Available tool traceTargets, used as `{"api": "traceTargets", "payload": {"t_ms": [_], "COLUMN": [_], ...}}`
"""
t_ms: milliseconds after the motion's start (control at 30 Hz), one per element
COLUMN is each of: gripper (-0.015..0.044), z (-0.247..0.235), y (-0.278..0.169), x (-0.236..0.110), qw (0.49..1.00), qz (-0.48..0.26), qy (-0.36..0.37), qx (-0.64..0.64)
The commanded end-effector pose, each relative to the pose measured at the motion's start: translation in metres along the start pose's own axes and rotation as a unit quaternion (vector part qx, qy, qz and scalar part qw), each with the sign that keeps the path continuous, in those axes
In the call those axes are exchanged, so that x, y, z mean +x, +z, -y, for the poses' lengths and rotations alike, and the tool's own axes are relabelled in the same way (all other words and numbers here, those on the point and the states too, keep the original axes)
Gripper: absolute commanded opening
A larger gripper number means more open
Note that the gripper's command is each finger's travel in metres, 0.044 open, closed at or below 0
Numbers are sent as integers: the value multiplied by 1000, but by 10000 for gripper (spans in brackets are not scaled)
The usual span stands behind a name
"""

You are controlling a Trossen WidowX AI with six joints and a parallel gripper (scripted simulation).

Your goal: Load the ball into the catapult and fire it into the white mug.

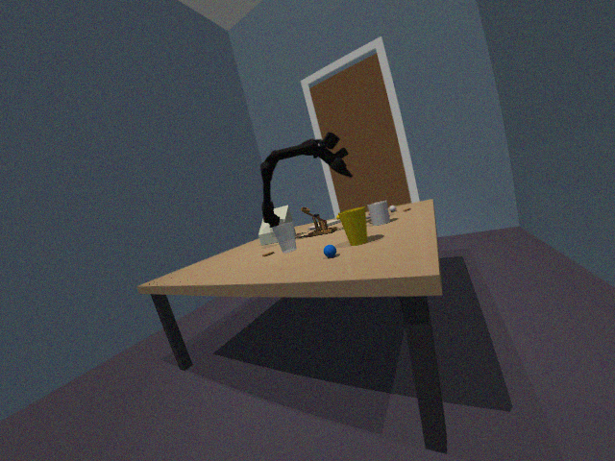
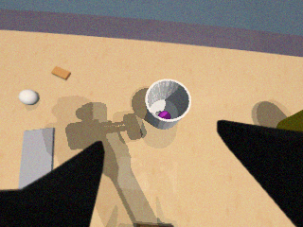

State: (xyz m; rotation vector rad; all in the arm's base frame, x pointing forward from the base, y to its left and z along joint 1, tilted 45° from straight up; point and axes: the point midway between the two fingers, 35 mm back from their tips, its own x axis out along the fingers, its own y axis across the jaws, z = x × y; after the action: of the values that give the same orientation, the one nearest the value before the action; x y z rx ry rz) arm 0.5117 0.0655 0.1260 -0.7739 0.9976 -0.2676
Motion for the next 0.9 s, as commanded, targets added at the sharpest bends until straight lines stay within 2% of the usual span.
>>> {"api": "traceTargets", "payload": {"t_ms": [0,867], "gripper": [440,440], "z": [28,28], "y": [11,11], "x": [-10,-9], "qw": [999,999], "qz": [26,26], "qy": [-16,-15], "qx": [35,39]}}
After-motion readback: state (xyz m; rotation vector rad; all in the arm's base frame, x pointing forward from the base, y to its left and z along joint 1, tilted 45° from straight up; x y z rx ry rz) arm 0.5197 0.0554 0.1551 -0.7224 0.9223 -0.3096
